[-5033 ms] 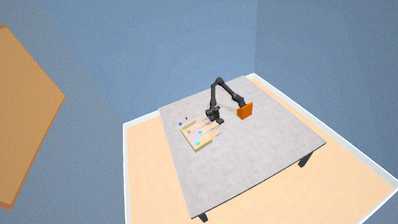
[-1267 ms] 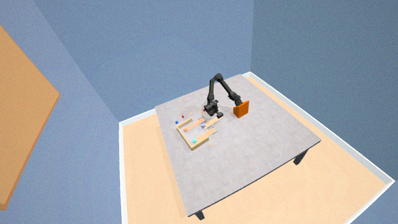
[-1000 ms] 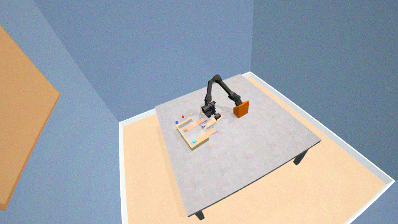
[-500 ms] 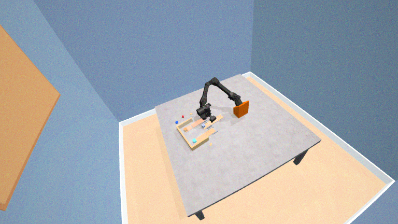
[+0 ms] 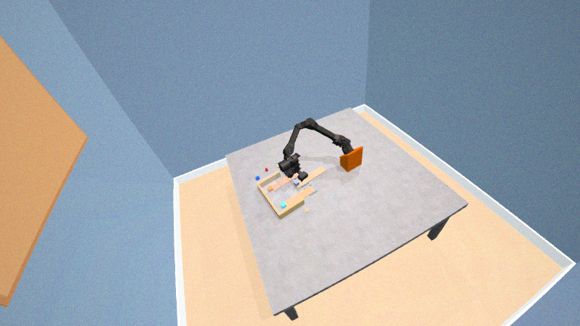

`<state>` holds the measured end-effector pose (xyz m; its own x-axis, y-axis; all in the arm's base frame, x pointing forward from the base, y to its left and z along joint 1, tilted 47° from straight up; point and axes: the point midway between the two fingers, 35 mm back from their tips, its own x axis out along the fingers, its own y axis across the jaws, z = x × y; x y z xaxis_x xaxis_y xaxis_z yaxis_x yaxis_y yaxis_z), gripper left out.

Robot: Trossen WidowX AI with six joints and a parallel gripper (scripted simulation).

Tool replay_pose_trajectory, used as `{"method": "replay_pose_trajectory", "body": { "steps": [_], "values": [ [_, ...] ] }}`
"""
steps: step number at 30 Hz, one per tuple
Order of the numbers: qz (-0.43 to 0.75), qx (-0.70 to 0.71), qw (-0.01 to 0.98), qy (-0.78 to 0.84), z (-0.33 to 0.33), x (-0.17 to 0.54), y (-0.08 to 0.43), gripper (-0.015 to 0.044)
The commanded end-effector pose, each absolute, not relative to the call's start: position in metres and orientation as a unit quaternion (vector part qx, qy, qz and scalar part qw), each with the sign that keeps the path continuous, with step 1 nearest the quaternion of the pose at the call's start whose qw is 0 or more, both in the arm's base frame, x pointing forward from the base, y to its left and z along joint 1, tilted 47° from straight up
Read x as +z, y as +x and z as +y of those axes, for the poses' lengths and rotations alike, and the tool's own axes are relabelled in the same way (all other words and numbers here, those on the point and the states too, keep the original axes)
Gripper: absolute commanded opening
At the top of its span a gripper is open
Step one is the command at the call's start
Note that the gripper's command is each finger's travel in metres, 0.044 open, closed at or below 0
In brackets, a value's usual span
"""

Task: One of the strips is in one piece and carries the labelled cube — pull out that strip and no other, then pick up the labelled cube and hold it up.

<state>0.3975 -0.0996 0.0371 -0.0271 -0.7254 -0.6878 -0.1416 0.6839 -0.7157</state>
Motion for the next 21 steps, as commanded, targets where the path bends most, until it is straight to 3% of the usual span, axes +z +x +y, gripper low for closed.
{"method": "replay_pose_trajectory", "body": {
  "steps": [1, 2, 9, 21],
  "values": [
    [0.675, -0.237, 0.622, -0.318, -0.099, 0.040, 0.411, 0.0440],
    [0.675, -0.237, 0.622, -0.318, -0.099, 0.040, 0.412, 0.0440],
    [0.675, -0.237, 0.622, -0.318, -0.105, 0.034, 0.412, 0.0256],
    [0.675, -0.237, 0.622, -0.318, -0.119, 0.021, 0.412, 0.0250]
  ]
}}
